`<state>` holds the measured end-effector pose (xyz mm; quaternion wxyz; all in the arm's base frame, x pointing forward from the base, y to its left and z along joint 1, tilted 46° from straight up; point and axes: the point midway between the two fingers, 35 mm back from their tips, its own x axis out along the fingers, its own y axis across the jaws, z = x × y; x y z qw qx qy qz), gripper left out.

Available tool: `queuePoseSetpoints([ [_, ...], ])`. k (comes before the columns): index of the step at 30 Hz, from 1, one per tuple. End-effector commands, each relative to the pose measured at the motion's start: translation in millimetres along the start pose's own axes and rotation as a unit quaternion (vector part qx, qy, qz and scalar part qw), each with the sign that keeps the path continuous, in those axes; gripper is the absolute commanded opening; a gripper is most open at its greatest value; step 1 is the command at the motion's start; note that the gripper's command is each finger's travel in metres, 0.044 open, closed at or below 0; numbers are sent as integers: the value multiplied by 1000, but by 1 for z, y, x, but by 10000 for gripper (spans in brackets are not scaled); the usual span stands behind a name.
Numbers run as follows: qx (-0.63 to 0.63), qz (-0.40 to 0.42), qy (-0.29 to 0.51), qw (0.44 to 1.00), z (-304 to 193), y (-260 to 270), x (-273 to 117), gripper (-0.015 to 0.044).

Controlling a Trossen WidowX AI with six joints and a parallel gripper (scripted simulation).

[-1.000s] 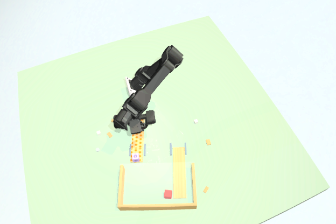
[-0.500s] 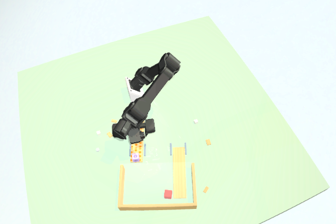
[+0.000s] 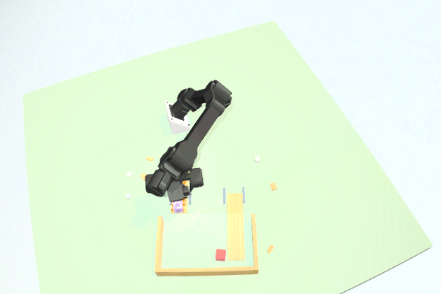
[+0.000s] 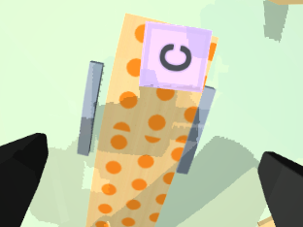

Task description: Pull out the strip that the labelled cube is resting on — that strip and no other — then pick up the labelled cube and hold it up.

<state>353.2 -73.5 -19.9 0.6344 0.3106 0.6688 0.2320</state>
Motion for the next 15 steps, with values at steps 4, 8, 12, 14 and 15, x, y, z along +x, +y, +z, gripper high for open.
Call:
queuePoseSetpoints([
  [4, 3, 3, 0, 1000, 26, -4, -1, 440],
  [8, 3, 3, 0, 1000, 34, -5, -1, 414],
  [12, 3, 3, 0, 1000, 34, -5, 4, 309],
  [14, 3, 3, 0, 1000, 34, -5, 7, 256],
  [15, 3, 3, -1, 1000, 34, -5, 9, 250],
])
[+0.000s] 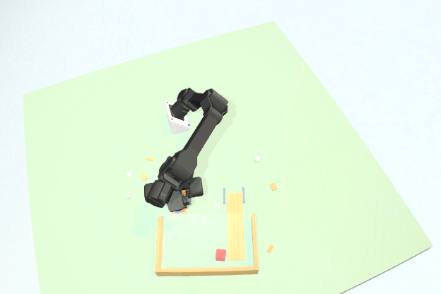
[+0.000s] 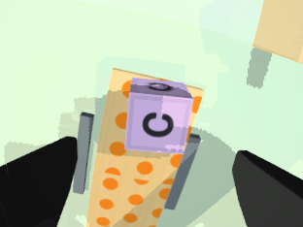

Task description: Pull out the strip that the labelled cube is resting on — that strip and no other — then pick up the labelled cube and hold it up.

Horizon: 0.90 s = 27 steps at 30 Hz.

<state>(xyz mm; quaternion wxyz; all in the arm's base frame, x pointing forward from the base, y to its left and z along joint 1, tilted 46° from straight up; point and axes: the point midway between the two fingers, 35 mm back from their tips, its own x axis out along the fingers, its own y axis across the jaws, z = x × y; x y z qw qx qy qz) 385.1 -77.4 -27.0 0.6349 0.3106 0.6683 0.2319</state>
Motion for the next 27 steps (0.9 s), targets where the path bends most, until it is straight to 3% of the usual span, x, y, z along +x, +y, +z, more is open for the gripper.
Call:
queuePoseSetpoints([
  [1, 3, 3, 0, 1000, 2, -1, 8, 250],
  [27, 3, 4, 0, 1000, 1, -1, 50, 250],
])
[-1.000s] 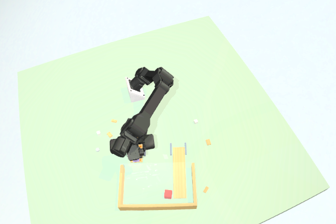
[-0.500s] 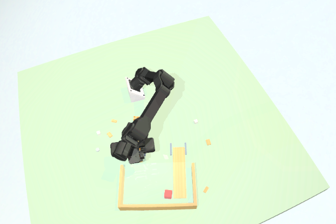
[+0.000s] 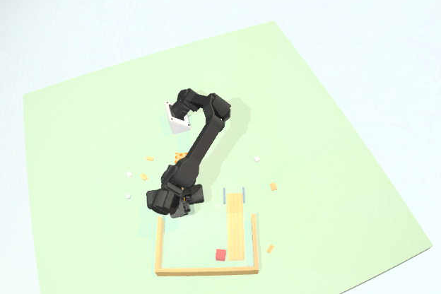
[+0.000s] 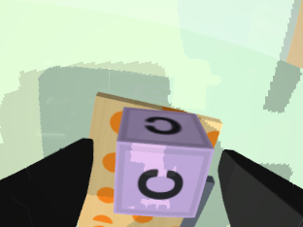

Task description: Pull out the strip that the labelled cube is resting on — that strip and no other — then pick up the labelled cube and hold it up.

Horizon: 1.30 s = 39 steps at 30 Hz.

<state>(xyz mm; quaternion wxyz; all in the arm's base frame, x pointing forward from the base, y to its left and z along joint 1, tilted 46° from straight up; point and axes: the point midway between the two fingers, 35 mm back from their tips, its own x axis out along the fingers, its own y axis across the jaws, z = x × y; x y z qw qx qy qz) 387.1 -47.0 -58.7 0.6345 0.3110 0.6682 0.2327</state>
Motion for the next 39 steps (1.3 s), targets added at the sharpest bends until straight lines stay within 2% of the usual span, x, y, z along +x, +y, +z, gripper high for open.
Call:
queuePoseSetpoints([
  [1, 3, 3, 0, 1000, -1, 0, 7, 250],
  [4, 3, 3, 0, 1000, -1, 0, 7, 250],
  [8, 0, 0, 1, 1000, -1, 0, 5, 145],
  [16, 0, 0, 1, 1000, -1, 0, 5, 92],
  [20, 0, 0, 1, 1000, -3, 0, 2, 0],
  [32, 4, 2, 1, 1000, -58, 3, -36, 0],
  [39, 5, 2, 1, 1000, -63, 3, -37, 0],
])
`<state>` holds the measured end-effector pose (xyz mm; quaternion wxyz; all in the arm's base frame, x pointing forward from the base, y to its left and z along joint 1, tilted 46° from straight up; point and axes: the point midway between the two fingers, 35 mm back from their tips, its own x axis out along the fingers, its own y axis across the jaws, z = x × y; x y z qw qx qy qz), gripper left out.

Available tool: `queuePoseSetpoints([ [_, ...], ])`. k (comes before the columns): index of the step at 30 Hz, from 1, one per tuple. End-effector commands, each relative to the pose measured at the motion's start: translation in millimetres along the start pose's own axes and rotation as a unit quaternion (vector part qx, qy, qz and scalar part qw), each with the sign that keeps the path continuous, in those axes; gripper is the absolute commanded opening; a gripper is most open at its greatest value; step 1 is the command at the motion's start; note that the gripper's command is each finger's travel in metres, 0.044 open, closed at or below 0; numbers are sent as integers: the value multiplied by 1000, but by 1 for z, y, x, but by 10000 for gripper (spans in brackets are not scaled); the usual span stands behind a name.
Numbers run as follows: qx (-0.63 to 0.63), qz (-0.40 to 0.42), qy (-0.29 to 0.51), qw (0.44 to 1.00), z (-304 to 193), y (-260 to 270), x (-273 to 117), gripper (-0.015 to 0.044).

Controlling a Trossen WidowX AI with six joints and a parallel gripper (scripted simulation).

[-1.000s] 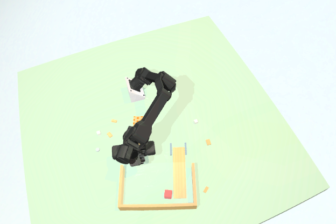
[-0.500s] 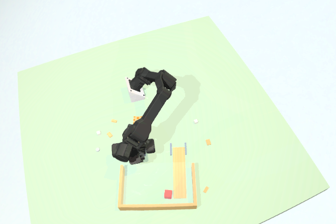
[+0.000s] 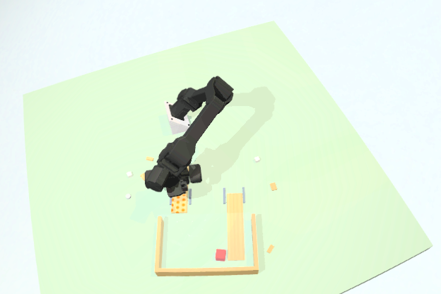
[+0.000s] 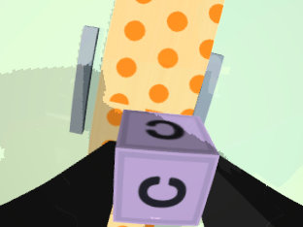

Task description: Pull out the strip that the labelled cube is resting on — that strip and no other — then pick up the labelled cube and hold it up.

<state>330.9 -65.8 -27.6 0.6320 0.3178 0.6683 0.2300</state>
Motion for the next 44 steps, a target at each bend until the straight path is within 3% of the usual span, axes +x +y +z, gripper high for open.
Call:
queuePoseSetpoints([
  [1, -2, -2, 2, 1000, -9, 1, -2, 0],
  [11, -2, -2, 2, 1000, -34, 2, -3, 0],
  [19, -2, -2, 2, 1000, -34, 2, -37, 0],
  [44, -2, -2, 2, 1000, -34, 2, -38, 0],
])
